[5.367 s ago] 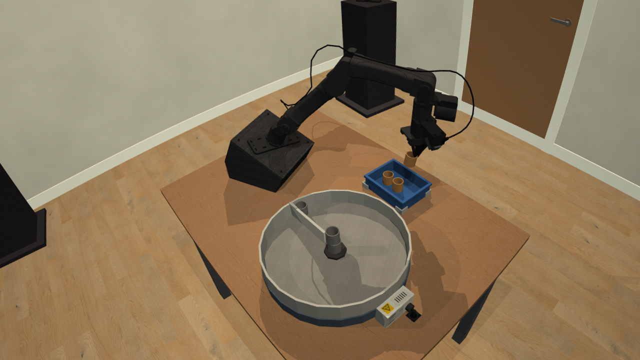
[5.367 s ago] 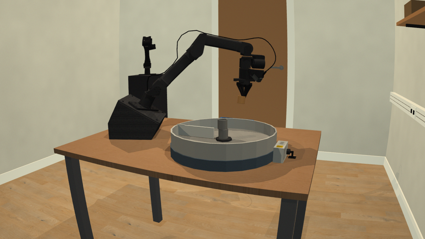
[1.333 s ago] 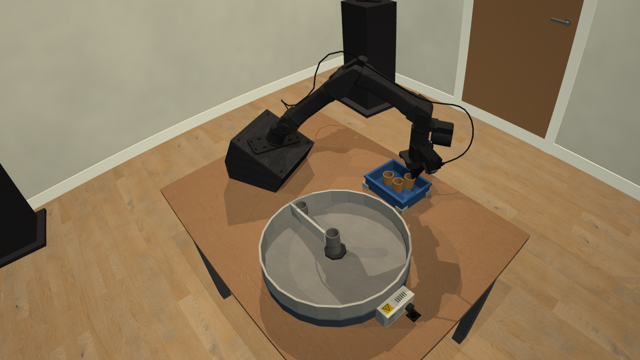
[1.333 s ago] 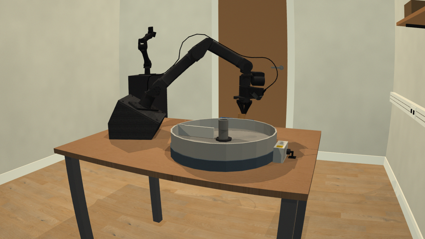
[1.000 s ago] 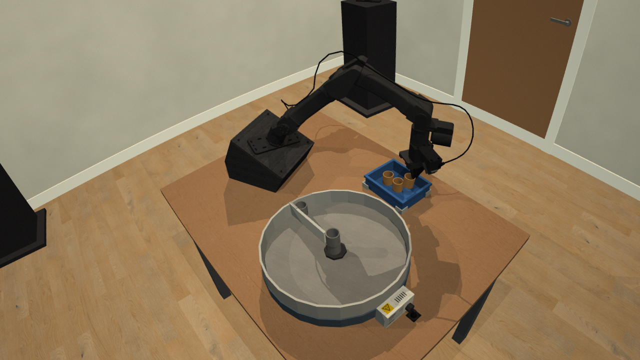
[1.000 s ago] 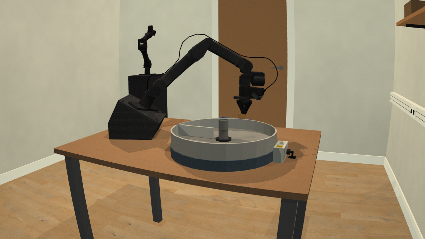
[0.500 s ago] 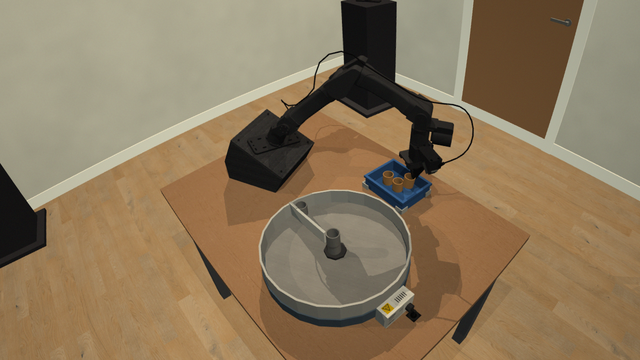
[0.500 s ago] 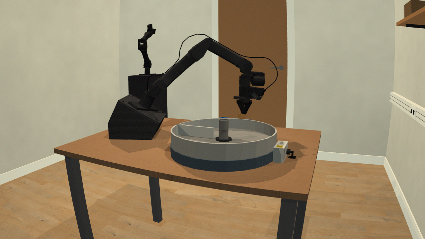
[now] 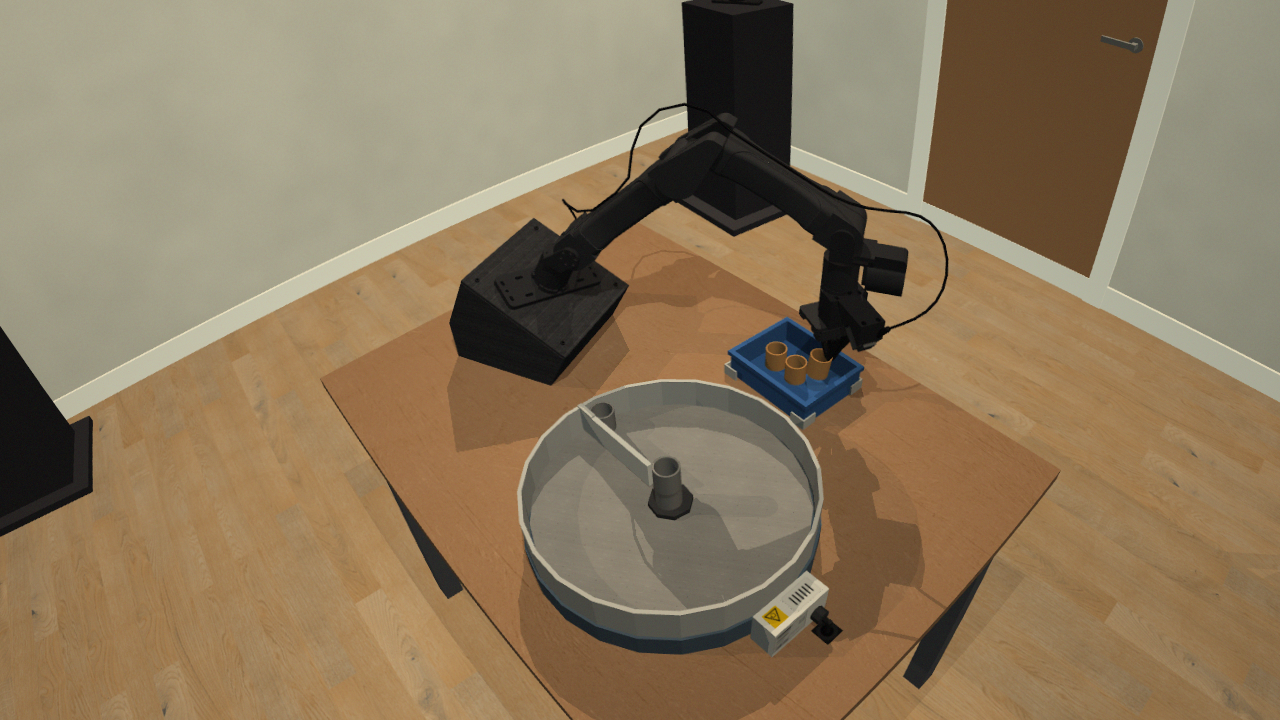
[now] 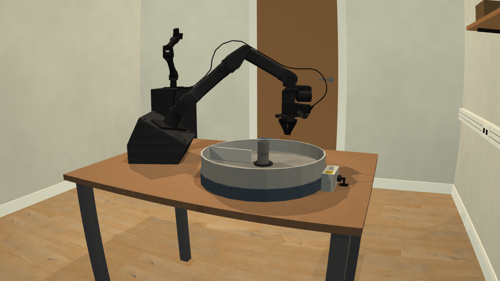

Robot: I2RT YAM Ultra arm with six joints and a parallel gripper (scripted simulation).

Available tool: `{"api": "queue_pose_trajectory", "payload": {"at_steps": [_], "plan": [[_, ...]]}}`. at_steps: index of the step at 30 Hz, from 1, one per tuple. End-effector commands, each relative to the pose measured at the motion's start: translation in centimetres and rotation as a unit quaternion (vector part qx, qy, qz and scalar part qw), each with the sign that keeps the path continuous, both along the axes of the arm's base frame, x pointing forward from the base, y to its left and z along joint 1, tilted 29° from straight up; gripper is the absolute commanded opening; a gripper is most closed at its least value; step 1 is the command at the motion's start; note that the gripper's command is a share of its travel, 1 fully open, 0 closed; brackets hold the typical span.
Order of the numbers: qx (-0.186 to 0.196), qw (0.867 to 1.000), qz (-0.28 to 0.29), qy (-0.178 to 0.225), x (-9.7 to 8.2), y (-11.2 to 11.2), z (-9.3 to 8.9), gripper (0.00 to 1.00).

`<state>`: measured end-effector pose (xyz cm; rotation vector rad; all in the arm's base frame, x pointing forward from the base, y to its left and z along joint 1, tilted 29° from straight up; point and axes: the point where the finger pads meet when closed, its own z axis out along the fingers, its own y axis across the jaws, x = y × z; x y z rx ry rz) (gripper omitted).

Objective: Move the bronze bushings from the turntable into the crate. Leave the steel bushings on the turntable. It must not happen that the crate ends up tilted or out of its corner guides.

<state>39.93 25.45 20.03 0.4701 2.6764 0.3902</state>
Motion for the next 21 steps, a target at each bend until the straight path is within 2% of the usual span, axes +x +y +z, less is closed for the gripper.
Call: {"api": "queue_pose_trajectory", "payload": {"at_steps": [1,3,5,8,12,14,15,16,18,21], "plan": [[0.018,1.000,-0.002,-0.026,0.6,0.3,1.8,0.00],[0.006,1.000,-0.002,-0.009,0.5,0.1,-0.1,0.00],[0.004,1.000,-0.002,-0.005,0.7,0.1,-0.8,0.00],[0.016,1.000,-0.002,-0.023,1.0,0.2,0.6,0.00],[0.022,0.999,0.002,-0.033,1.3,0.7,1.2,0.00],[0.004,1.000,0.002,-0.005,1.2,0.6,-1.9,0.00],[0.003,1.000,0.002,-0.004,1.3,0.6,-2.2,0.00],[0.004,1.000,0.002,-0.005,1.3,0.6,-2.2,0.00],[0.016,1.000,0.001,-0.024,1.6,0.6,-0.5,0.00],[0.018,0.999,0.000,-0.028,1.8,0.7,-0.4,0.00]]}}
